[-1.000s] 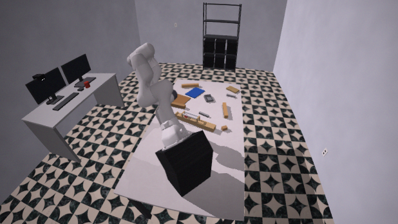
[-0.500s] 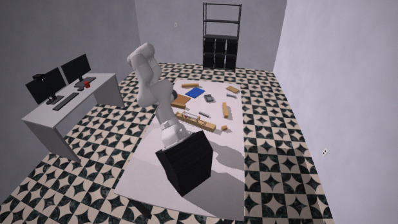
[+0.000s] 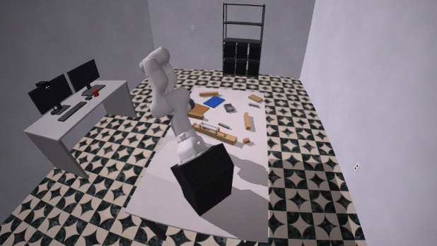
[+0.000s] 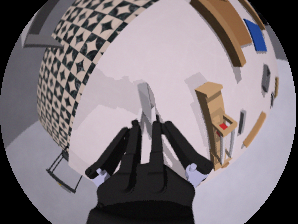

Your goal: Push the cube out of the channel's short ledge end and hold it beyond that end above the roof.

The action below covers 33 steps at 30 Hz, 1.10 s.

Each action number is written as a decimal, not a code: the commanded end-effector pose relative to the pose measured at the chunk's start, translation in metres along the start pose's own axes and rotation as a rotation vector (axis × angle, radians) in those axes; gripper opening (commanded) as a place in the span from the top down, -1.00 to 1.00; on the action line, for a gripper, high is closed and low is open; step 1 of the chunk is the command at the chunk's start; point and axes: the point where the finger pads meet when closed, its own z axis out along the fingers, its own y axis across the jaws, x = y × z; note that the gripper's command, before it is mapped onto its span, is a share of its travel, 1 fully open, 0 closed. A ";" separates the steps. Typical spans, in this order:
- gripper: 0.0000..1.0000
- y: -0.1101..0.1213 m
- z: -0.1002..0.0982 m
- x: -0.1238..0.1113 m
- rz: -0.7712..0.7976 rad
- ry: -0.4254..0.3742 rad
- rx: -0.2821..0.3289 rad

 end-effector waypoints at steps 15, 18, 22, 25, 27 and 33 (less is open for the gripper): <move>1.00 -0.001 -0.047 -0.001 -0.004 -0.001 0.002; 1.00 -0.001 -0.074 -0.001 -0.004 -0.001 0.002; 1.00 -0.001 -0.103 -0.001 -0.004 -0.001 0.002; 1.00 -0.001 -0.113 -0.001 -0.004 -0.001 0.002; 1.00 -0.001 -0.114 -0.001 -0.004 -0.001 0.002; 1.00 -0.001 -0.114 -0.001 -0.004 -0.001 0.002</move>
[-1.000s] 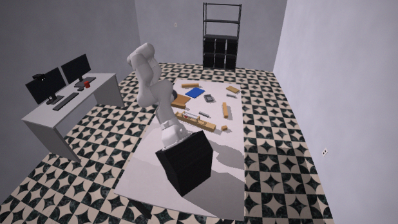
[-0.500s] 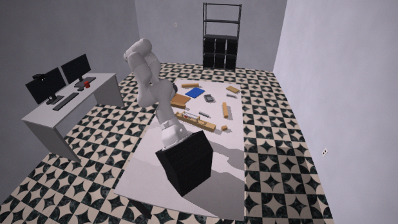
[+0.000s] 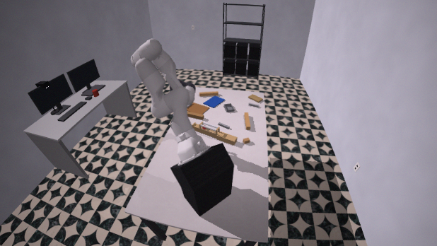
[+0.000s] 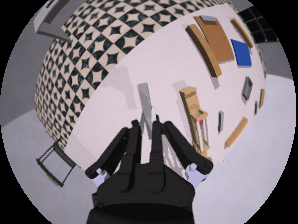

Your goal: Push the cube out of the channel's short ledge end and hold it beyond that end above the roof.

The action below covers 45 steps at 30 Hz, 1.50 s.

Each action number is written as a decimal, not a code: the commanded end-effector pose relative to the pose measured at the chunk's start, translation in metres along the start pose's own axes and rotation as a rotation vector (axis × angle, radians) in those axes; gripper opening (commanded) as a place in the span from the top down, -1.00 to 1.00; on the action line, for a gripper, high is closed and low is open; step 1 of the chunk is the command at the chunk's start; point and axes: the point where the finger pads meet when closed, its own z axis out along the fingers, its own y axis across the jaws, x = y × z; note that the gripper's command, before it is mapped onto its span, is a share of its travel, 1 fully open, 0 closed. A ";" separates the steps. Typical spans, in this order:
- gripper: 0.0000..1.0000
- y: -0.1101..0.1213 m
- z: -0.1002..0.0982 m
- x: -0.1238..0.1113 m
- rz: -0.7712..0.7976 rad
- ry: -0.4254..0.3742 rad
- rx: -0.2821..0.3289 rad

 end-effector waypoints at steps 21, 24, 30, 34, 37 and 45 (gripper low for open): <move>1.00 -0.005 -0.002 -0.001 0.120 -0.064 0.043; 1.00 -0.005 -0.002 -0.001 0.120 -0.064 0.043; 1.00 -0.005 -0.002 -0.001 0.120 -0.064 0.043; 1.00 -0.002 -0.003 -0.001 0.114 -0.062 0.045; 1.00 0.013 -0.004 -0.001 0.094 -0.055 0.054; 1.00 0.118 -0.015 -0.046 -0.033 -0.016 0.068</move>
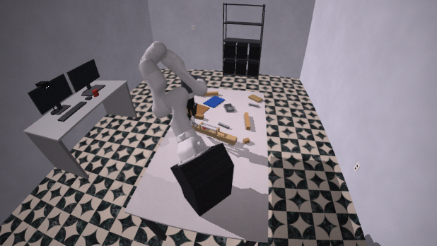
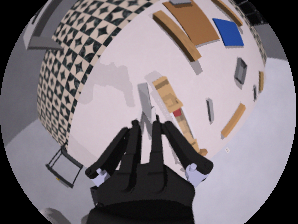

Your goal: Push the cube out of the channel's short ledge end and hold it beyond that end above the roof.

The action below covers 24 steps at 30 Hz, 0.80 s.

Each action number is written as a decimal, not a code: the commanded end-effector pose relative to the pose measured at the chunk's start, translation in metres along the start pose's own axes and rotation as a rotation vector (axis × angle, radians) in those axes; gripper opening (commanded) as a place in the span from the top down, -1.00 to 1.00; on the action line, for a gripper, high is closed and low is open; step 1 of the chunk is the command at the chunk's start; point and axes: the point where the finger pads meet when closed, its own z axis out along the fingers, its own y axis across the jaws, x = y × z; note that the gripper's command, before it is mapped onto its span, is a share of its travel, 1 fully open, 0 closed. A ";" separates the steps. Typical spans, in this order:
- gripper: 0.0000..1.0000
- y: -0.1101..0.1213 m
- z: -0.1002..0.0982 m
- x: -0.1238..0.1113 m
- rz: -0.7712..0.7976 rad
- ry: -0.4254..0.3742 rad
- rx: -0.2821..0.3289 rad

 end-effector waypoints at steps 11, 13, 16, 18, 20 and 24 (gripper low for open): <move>1.00 0.152 0.004 -0.179 -0.250 0.010 0.013; 1.00 0.160 0.009 -0.210 -0.239 -0.014 0.011; 1.00 0.165 0.014 -0.237 -0.231 -0.035 0.014; 1.00 0.165 0.015 -0.242 -0.233 -0.036 0.017; 1.00 0.166 0.015 -0.244 -0.253 -0.028 0.022; 1.00 0.166 0.017 -0.245 -0.326 0.005 0.024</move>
